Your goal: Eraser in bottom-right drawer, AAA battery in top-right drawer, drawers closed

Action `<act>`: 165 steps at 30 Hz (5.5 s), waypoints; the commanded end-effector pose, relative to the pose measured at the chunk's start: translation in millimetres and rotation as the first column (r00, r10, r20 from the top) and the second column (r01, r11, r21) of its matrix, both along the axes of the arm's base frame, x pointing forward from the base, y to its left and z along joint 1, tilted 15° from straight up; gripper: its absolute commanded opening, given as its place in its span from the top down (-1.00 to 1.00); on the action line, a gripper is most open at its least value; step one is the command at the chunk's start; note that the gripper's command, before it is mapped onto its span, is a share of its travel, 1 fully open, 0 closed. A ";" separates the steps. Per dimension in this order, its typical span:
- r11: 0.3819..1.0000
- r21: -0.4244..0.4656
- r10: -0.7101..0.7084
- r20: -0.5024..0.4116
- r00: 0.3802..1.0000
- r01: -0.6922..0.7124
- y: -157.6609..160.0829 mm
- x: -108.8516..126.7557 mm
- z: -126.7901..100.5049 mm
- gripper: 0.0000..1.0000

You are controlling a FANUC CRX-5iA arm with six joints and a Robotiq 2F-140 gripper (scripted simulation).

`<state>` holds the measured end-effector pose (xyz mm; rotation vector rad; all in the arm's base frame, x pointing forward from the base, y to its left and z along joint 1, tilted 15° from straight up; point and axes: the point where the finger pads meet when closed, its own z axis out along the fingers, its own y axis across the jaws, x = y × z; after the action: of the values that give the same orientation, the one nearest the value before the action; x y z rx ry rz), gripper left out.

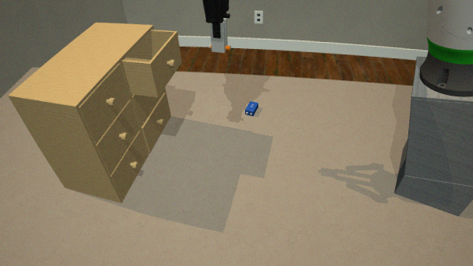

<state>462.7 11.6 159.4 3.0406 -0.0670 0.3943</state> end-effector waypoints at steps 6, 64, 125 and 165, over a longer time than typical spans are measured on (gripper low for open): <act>1.000 -0.005 0.007 0.093 0.996 -0.006 0.1 -2.4 -0.9 0.94; 1.000 -0.015 0.019 0.250 0.968 -0.016 -1.8 48.1 11.5 0.94; 1.000 -0.015 0.019 0.250 0.968 -0.016 -5.8 161.9 40.7 0.94; 1.000 -0.015 0.019 0.250 0.968 -0.016 -5.7 161.2 40.5 -1.00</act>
<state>624.4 5.8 199.8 2.9620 -0.0519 0.7741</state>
